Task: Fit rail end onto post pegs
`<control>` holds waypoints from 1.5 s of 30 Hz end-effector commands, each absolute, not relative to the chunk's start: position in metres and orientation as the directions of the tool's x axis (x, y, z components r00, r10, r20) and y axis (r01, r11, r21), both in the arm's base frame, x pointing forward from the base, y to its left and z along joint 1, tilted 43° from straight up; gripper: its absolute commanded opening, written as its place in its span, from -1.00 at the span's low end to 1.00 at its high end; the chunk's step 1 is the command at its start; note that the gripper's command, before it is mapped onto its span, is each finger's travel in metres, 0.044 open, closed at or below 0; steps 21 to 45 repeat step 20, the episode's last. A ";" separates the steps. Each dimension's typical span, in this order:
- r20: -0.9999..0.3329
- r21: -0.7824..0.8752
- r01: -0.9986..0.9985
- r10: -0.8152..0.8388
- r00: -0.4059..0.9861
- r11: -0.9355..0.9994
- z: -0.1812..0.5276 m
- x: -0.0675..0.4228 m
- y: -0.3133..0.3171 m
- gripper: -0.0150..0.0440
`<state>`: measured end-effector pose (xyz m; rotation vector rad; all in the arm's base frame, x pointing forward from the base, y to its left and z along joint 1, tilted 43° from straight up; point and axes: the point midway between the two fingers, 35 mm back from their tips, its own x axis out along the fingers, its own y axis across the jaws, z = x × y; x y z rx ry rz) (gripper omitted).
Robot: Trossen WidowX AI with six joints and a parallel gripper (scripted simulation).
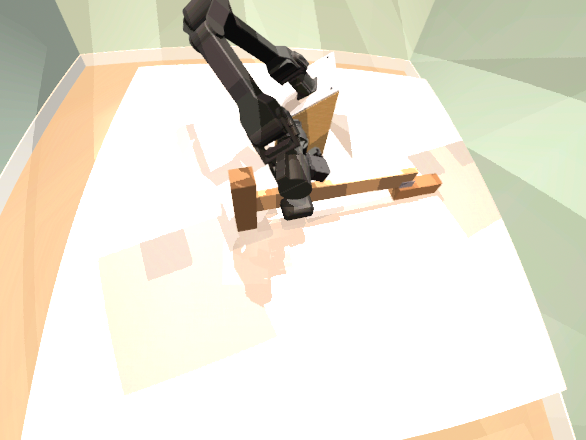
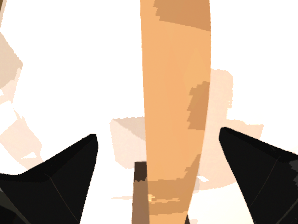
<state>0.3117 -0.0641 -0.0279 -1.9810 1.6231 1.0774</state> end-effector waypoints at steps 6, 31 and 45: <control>-0.737 0.184 -0.944 -0.674 0.053 -0.275 -0.026 0.301 -0.025 1.00; -0.737 0.184 -0.944 -0.674 0.053 -0.275 -0.026 0.300 -0.023 1.00; -0.737 0.184 -0.944 -0.674 0.053 -0.275 -0.026 0.300 -0.023 1.00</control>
